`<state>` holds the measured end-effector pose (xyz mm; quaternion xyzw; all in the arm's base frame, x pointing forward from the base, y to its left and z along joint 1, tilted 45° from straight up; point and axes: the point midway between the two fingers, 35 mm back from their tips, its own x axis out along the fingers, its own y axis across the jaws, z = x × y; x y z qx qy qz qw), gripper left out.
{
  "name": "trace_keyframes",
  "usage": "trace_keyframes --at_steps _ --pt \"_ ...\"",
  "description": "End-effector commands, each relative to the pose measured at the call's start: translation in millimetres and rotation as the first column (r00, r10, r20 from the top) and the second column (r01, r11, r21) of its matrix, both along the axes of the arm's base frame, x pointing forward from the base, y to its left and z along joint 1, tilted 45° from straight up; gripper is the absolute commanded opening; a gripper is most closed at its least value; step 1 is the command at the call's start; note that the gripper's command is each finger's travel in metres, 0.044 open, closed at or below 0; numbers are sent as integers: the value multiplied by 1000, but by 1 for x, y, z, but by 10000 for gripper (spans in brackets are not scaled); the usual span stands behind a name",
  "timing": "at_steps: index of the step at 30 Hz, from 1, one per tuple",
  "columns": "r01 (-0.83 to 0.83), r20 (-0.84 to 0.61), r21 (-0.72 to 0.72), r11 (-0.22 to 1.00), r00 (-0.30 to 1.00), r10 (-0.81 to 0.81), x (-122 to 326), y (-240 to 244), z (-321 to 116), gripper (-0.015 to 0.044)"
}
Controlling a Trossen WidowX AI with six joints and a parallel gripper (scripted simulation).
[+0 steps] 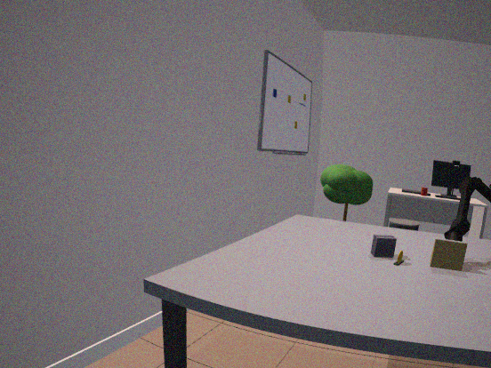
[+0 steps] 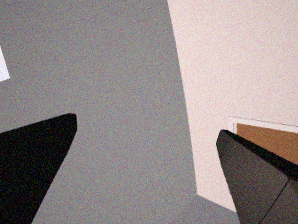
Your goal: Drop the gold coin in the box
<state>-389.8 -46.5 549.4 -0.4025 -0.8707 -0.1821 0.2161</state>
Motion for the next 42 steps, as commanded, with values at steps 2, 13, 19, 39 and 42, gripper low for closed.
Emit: trace_keyframes --at_steps 2,13,19,39,42 --pt "-6 11 8 1000 1000 6 -1 -4 -1 348" --pt "-217 262 267 939 954 145 14 -126 -13 161" --pt "-353 369 425 833 908 197 47 -197 -18 161" --pt "-516 479 853 75 833 278 270 -379 -50 161" --pt "-465 460 883 -57 836 299 314 -392 -58 161"
